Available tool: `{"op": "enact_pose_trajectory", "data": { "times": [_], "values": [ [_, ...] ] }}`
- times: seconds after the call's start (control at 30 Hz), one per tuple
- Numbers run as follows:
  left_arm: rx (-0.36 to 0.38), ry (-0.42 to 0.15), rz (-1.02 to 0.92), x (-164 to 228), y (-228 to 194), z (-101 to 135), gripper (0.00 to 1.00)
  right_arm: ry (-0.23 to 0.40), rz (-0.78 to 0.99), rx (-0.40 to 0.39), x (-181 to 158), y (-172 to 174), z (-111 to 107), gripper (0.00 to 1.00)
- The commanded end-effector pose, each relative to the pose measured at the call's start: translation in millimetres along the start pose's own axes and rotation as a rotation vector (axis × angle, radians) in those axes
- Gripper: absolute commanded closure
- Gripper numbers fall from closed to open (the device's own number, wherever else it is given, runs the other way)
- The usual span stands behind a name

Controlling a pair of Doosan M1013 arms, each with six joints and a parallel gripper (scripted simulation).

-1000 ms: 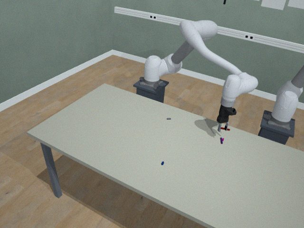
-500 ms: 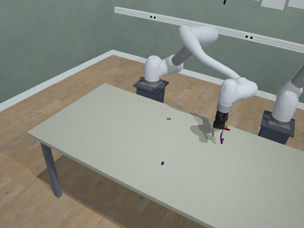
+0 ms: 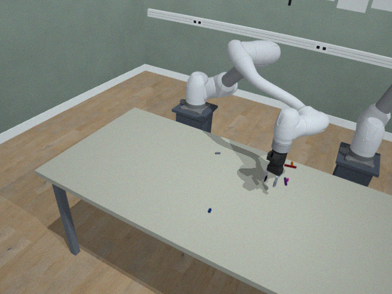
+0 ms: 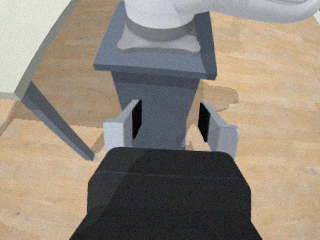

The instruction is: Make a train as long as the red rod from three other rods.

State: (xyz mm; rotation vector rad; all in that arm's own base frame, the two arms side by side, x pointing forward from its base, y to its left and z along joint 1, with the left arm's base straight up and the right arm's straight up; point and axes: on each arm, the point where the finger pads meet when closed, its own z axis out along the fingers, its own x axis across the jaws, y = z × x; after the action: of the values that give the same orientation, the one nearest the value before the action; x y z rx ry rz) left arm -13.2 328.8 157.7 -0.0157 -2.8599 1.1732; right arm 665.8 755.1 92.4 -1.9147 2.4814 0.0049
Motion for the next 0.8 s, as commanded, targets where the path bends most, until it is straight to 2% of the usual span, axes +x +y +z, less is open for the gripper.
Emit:
{"op": "enact_pose_trajectory", "data": {
  "times": [0.0, 0.33, 0.4, 0.43, 0.77],
  "values": [
    [0.006, -0.007, 0.001, 0, -4, 2, 0.00, 0.010, 0.167, 0.000, 6, -29, -1, 0.00],
    [0.006, -0.007, 0.001, 0, -4, 2, 0.00, 0.010, 0.532, 0.002, 21, -89, -1, 0.00],
    [0.006, -0.007, 0.001, 0, -4, 2, 0.00, 0.010, 0.532, 0.002, 21, -89, -1, 0.00],
    [0.006, -0.007, 0.001, 0, -4, 2, 0.00, 0.010, 0.628, 0.002, 26, -104, -1, 0.00],
    [0.006, -0.007, 0.001, 0, -4, 2, 0.00, 0.010, 0.979, 0.004, 46, -158, -1, 0.00]
  ]
}}
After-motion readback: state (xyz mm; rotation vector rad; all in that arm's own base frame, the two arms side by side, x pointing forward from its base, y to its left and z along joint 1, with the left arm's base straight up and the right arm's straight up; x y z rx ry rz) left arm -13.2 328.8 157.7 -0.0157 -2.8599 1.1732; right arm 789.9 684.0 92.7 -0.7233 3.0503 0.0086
